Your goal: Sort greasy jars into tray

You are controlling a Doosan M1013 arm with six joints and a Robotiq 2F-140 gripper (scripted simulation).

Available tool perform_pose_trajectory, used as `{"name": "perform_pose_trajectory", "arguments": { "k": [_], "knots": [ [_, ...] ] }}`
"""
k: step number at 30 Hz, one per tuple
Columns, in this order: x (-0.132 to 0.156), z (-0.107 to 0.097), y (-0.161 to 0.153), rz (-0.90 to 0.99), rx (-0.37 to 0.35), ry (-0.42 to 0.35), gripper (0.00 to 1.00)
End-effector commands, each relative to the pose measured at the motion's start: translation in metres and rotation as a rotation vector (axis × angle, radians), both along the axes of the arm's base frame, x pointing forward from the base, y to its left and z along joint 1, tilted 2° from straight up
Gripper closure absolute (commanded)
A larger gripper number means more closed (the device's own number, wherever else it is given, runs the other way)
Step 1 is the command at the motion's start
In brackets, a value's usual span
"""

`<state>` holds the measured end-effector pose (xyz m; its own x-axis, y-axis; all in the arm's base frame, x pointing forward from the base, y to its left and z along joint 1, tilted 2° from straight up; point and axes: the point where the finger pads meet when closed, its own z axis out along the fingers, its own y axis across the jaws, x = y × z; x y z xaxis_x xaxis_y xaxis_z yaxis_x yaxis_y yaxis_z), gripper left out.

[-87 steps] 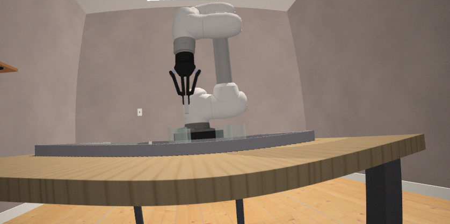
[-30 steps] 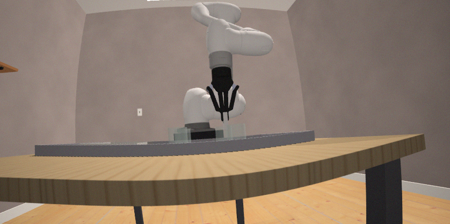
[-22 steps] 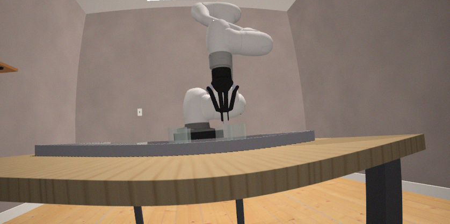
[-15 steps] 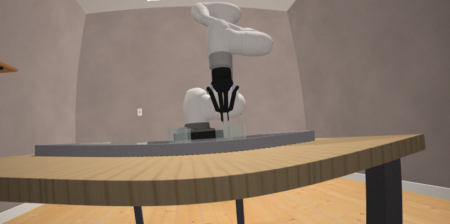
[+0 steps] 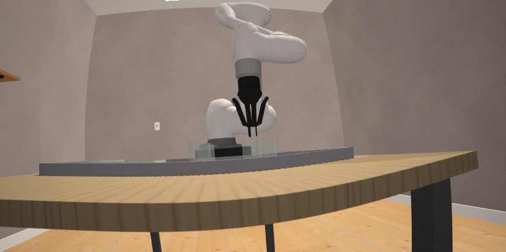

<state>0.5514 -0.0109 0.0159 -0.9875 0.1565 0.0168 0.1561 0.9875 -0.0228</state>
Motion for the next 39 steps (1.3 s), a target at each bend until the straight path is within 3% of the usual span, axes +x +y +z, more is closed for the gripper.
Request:
{"name": "perform_pose_trajectory", "arguments": {
  "k": [1, 39],
  "knots": [
    [-0.0012, 0.0000, 0.0004, -0.005, -0.002, -0.003, 1.00],
    [-0.0057, 0.0001, 0.0011, -0.005, -0.002, -0.003, 1.00]
  ]
}}
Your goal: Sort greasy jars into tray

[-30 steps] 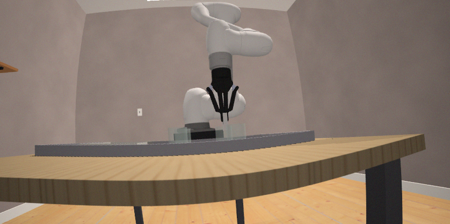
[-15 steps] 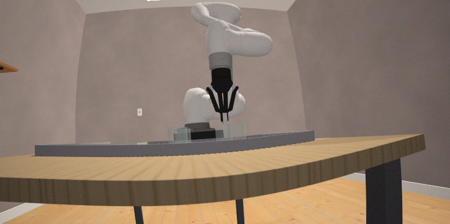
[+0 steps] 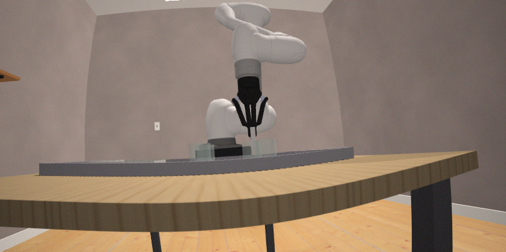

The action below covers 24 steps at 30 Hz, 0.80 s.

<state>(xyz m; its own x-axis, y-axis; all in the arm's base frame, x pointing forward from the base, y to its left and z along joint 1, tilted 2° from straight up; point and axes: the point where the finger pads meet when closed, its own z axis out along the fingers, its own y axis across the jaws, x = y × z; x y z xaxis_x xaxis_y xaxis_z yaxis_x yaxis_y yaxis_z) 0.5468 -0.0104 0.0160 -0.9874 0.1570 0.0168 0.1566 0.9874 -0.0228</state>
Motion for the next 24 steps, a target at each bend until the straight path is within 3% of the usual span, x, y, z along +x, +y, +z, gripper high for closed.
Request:
{"name": "perform_pose_trajectory", "arguments": {
  "k": [1, 24],
  "knots": [
    [-0.0012, 0.0000, 0.0006, -0.004, -0.002, -0.003, 1.00],
    [-0.0037, 0.0001, 0.0011, -0.004, -0.002, -0.003, 1.00]
  ]
}}
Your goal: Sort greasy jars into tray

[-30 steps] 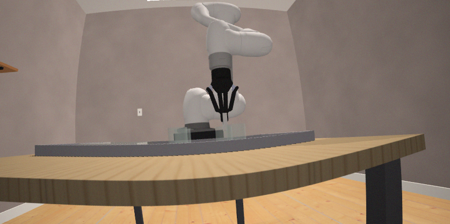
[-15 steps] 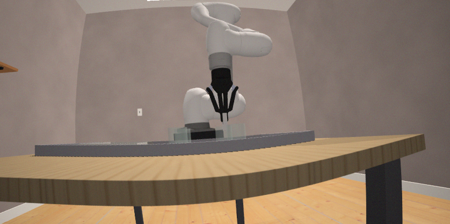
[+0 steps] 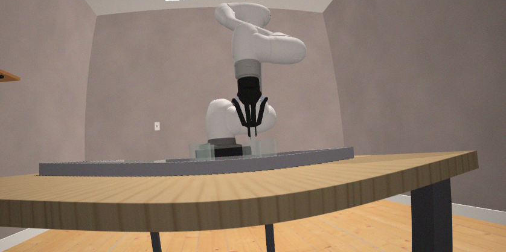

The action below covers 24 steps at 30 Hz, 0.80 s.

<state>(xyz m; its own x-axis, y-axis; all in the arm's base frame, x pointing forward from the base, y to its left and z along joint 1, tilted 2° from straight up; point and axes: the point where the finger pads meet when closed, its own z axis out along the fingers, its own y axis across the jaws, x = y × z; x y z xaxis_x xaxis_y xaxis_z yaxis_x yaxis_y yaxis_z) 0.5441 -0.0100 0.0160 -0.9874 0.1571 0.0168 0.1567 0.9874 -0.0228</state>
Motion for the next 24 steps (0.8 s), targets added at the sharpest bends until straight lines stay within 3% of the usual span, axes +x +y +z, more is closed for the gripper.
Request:
{"name": "perform_pose_trajectory", "arguments": {
  "k": [1, 24],
  "knots": [
    [-0.0011, 0.0000, 0.0006, -0.004, -0.002, -0.003, 1.00],
    [-0.0039, 0.0007, 0.0011, -0.004, -0.002, -0.003, 1.00]
  ]
}}
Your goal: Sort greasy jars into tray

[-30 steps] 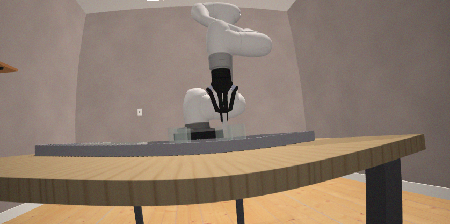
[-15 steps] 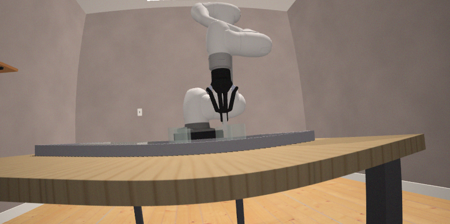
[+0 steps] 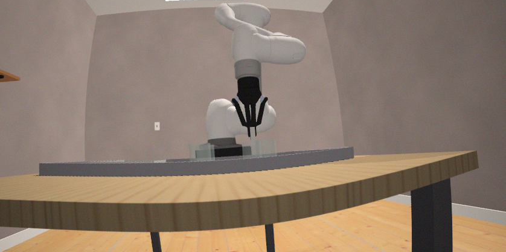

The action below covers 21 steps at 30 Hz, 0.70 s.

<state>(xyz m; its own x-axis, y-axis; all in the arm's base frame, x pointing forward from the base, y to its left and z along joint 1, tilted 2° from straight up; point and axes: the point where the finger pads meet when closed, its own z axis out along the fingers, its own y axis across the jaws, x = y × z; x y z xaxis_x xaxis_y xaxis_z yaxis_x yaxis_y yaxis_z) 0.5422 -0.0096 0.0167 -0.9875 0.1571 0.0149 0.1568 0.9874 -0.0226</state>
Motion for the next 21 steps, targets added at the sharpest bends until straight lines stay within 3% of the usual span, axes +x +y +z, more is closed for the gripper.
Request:
{"name": "perform_pose_trajectory", "arguments": {
  "k": [1, 21],
  "knots": [
    [-0.0021, 0.0001, 0.0007, -0.004, -0.002, -0.001, 1.00],
    [-0.0044, 0.0021, 0.0011, -0.004, -0.002, -0.001, 1.00]
  ]
}}
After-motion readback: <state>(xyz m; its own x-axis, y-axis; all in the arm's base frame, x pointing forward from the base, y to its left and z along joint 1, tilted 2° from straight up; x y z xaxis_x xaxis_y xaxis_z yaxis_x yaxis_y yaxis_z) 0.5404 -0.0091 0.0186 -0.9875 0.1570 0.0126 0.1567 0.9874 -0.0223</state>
